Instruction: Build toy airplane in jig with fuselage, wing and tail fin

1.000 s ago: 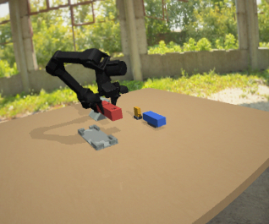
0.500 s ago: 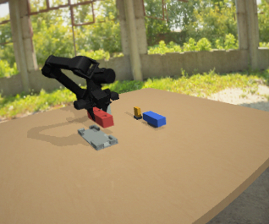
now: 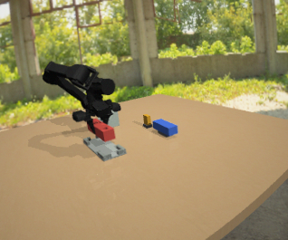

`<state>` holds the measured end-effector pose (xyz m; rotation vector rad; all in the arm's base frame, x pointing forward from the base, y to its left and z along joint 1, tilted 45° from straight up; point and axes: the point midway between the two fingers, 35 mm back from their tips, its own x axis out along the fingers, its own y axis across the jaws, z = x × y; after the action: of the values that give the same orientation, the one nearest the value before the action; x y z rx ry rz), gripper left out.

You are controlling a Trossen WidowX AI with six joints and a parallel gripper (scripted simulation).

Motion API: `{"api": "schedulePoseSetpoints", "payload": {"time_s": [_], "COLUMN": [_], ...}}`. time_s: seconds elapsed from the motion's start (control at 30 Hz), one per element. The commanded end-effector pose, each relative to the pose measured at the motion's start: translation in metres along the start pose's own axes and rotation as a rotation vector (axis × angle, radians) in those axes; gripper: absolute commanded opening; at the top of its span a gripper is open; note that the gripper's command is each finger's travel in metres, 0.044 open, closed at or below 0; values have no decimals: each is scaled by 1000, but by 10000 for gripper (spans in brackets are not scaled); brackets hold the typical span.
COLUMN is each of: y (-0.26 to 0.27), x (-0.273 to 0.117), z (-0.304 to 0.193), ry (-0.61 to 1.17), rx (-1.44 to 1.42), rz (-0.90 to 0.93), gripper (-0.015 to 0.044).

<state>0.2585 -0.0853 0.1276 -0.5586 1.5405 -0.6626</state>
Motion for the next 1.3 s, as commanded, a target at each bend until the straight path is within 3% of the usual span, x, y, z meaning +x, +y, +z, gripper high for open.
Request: {"api": "schedulePoseSetpoints", "payload": {"time_s": [0.0, 0.87, 1.27], "y": [-3, -4, -4], "x": [-1, -2, 16], "z": [0, 1, 2], "ry": [-10, -10, -11], "rx": [2, 2, 2], "rz": [-5, -5, -4], "gripper": [195, 195, 195]}}
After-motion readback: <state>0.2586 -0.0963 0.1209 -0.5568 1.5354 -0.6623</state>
